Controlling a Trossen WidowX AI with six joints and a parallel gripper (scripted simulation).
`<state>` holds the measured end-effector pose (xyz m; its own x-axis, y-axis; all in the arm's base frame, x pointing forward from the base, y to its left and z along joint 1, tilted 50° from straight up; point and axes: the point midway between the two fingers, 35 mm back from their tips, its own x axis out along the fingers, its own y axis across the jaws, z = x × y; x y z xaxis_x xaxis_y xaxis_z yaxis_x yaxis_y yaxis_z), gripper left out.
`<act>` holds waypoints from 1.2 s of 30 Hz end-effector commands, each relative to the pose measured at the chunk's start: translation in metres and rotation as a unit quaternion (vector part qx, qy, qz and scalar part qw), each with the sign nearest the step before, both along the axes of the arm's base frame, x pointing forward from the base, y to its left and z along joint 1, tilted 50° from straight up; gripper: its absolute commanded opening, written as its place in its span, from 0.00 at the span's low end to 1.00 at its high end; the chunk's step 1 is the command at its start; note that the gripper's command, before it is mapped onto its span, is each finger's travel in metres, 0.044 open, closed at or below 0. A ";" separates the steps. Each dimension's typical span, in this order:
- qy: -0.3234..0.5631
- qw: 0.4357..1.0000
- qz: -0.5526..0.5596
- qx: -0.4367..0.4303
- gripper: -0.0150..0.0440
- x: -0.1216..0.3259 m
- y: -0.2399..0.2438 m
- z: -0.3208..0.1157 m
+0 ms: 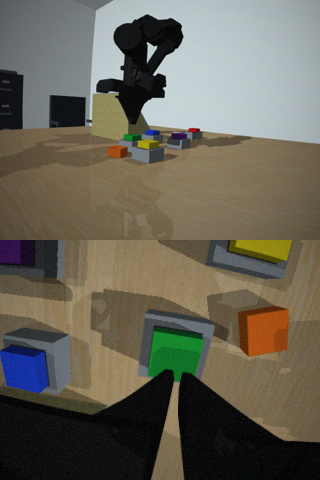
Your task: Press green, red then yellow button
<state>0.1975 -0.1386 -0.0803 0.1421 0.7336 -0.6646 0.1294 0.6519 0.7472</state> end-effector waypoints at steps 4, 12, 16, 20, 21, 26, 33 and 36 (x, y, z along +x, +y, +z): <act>0.001 1.000 -0.003 0.002 0.29 0.001 0.005 -0.004; 0.001 1.000 -0.003 0.002 0.29 0.004 0.014 -0.013; 0.000 1.000 -0.003 0.002 0.29 0.004 0.019 -0.017; 0.000 1.000 -0.003 0.002 0.29 0.005 0.024 -0.021; 0.000 1.000 -0.003 0.002 0.29 0.005 0.025 -0.021; 0.000 1.000 -0.003 0.003 0.29 0.005 0.026 -0.022; 0.000 1.000 -0.003 0.003 0.29 0.005 0.026 -0.022; 0.000 1.000 -0.003 0.003 0.29 0.005 0.026 -0.022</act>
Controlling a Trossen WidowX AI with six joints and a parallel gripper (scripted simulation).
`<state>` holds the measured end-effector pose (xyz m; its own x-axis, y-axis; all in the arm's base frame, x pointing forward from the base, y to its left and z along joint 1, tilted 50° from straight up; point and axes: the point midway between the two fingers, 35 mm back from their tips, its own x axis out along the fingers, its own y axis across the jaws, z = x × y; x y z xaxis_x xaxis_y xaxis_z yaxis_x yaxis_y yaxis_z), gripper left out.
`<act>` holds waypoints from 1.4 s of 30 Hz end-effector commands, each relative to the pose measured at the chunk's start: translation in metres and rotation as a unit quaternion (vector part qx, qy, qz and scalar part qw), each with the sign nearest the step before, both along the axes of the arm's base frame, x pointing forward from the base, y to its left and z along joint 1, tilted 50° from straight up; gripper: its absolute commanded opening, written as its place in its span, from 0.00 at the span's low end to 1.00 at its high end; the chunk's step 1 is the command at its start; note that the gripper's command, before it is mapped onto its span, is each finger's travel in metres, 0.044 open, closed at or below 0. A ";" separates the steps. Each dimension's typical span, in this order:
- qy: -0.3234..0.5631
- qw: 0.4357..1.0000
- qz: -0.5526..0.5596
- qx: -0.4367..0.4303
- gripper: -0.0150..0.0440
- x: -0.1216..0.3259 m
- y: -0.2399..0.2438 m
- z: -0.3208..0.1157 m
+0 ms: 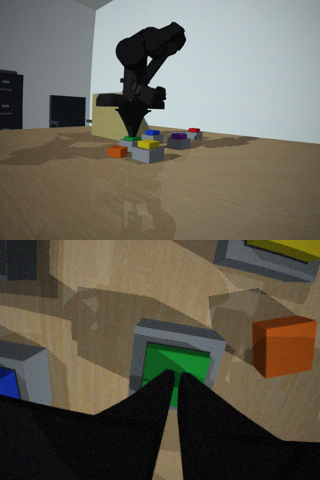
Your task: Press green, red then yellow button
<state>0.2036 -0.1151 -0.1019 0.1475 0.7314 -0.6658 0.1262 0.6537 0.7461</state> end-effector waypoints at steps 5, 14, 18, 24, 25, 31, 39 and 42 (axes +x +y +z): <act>0.003 1.000 -0.002 0.004 0.29 -0.001 0.002 -0.001; 0.004 1.000 -0.002 0.003 0.29 -0.006 -0.023 0.021; 0.004 1.000 -0.002 0.003 0.29 -0.006 -0.023 0.021; 0.005 1.000 -0.002 0.002 0.29 -0.014 -0.067 0.060; 0.005 1.000 -0.002 0.002 0.29 -0.015 -0.069 0.062; 0.006 1.000 -0.003 -0.001 0.29 -0.008 -0.065 0.071; 0.011 1.000 -0.010 -0.017 0.29 0.047 -0.003 0.169; 0.010 1.000 -0.010 -0.015 0.29 0.055 0.028 0.203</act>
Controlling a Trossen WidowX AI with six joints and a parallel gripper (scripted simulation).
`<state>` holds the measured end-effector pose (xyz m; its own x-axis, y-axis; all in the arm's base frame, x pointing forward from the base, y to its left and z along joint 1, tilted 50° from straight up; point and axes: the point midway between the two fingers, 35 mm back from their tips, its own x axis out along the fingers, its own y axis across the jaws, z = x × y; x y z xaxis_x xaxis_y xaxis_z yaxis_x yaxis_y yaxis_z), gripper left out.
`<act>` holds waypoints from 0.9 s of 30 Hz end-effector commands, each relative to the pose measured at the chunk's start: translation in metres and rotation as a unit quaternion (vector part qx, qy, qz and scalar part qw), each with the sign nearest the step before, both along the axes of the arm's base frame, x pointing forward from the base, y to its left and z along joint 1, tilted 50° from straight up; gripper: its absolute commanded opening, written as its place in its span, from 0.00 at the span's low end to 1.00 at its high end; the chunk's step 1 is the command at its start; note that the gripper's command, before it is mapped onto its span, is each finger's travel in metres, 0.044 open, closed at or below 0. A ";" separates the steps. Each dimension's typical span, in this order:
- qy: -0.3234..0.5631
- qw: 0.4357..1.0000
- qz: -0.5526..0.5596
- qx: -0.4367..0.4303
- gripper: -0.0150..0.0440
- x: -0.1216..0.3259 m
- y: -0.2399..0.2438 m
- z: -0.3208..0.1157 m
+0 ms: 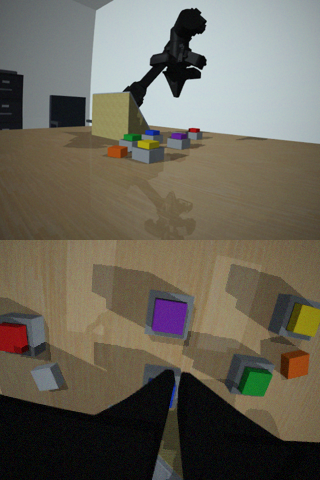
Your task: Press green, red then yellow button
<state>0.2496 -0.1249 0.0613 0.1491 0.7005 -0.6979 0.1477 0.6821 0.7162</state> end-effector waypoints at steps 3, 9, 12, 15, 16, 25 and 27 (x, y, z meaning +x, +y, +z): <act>0.000 1.000 -0.001 0.011 0.29 0.011 0.070 0.071; -0.003 1.000 0.006 0.031 0.29 -0.003 0.132 0.126; -0.003 0.999 0.006 0.032 0.29 -0.004 0.135 0.128; -0.003 0.999 0.006 0.032 0.29 -0.004 0.135 0.128; -0.003 0.999 0.006 0.032 0.29 -0.004 0.135 0.128; -0.004 0.999 0.006 0.033 0.29 0.005 0.181 0.089; -0.004 0.999 0.006 0.033 0.29 0.005 0.181 0.089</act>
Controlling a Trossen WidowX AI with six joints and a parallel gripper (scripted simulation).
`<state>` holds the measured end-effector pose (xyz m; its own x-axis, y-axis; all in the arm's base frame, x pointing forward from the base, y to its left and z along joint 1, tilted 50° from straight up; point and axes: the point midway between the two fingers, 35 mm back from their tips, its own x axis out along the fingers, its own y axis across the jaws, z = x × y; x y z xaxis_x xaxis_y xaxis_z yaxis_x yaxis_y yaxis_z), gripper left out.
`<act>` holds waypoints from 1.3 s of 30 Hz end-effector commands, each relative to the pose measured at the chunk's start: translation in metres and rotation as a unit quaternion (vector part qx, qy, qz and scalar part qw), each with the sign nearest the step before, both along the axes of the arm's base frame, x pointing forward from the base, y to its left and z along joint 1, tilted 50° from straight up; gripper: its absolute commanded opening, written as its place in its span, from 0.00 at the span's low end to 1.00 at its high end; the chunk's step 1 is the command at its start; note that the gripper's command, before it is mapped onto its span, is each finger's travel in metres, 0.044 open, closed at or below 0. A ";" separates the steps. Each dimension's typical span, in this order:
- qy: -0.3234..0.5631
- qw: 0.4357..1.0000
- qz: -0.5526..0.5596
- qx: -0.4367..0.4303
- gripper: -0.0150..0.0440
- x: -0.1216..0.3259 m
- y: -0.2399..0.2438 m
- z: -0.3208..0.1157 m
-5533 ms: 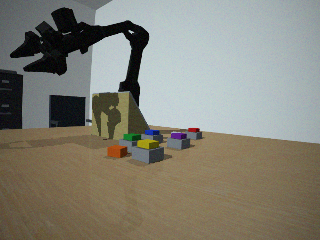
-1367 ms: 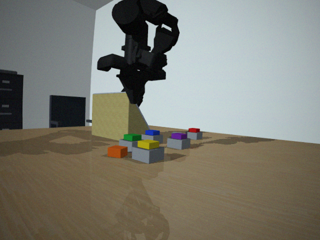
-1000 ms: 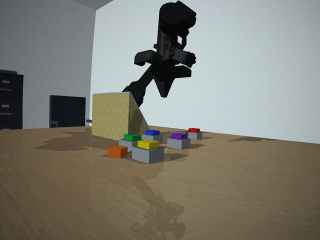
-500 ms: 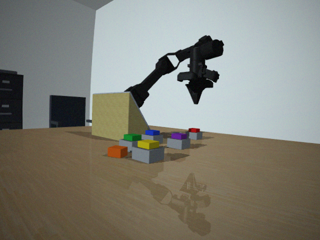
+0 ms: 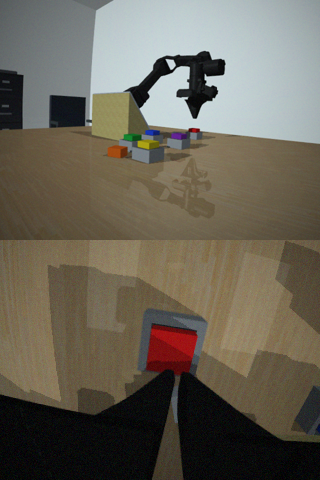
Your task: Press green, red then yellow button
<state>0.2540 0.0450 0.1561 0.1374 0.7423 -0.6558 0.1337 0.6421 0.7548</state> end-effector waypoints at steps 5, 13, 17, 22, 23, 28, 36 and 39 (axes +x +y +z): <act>-0.003 1.000 -0.003 0.003 0.29 0.001 0.012 -0.008; -0.003 1.000 -0.003 0.003 0.29 0.003 0.022 -0.016; -0.003 1.000 -0.003 0.003 0.29 0.004 0.027 -0.020; -0.003 1.000 -0.003 0.004 0.29 0.005 0.033 -0.025; -0.003 1.000 -0.003 0.004 0.29 0.005 0.034 -0.026; -0.003 1.000 -0.003 0.004 0.29 0.005 0.035 -0.027; -0.003 1.000 -0.003 0.004 0.29 0.005 0.035 -0.027; -0.003 1.000 -0.003 0.004 0.29 0.005 0.035 -0.027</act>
